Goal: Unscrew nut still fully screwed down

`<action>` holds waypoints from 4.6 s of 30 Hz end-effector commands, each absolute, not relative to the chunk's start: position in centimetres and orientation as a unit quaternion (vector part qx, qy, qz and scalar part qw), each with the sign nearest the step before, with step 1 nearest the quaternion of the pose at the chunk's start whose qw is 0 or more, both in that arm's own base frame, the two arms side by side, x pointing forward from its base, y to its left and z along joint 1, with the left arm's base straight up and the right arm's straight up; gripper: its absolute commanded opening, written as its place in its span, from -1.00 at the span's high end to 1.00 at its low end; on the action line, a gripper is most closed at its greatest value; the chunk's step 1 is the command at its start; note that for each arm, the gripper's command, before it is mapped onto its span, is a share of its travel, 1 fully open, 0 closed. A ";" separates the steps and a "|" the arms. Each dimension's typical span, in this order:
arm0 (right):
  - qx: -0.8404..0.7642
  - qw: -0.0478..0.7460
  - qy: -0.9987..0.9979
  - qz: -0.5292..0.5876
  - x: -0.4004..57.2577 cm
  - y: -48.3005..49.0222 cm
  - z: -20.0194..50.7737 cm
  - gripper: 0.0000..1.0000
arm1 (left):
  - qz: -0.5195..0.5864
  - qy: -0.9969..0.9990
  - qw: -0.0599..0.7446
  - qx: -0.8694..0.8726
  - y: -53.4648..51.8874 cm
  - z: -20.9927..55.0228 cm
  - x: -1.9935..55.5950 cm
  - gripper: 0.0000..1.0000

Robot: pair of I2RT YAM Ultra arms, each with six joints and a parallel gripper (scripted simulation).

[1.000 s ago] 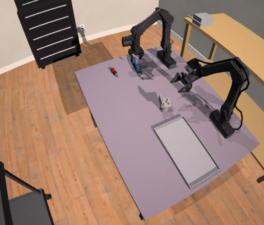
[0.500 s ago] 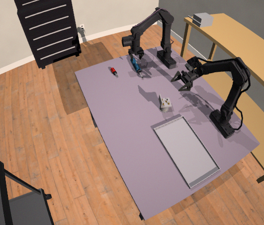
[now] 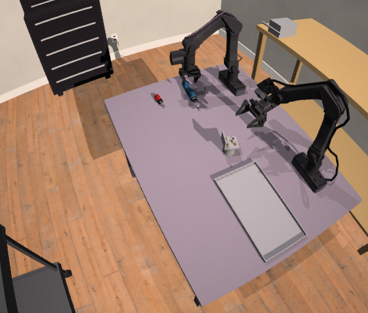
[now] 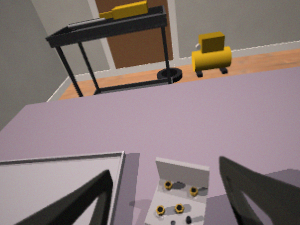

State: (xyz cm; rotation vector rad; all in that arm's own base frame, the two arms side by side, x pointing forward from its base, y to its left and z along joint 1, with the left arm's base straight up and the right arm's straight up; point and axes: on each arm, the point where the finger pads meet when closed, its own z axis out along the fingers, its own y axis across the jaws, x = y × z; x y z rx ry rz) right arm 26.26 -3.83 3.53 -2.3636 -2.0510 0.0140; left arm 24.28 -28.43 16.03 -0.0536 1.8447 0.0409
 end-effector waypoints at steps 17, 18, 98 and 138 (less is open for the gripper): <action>-0.755 -0.016 -0.655 -0.011 27.3 -4.1 5.2 -0.30 | 0.067 0.807 0.583 -0.066 -26.4 15.4 33.6 -0.72; -0.755 -0.016 -0.655 -0.011 27.3 -4.1 5.2 -0.30 | 0.071 0.808 0.581 -0.069 -26.1 15.4 34.2 -0.72; -0.755 -0.016 -0.655 -0.011 27.3 -4.1 5.2 -0.30 | 0.311 0.752 0.562 -0.150 11.9 15.5 58.5 -0.72; -0.755 -0.016 -0.655 -0.011 27.3 -4.1 5.2 -0.30 | 0.385 0.725 0.551 -0.151 22.8 16.7 57.7 -0.72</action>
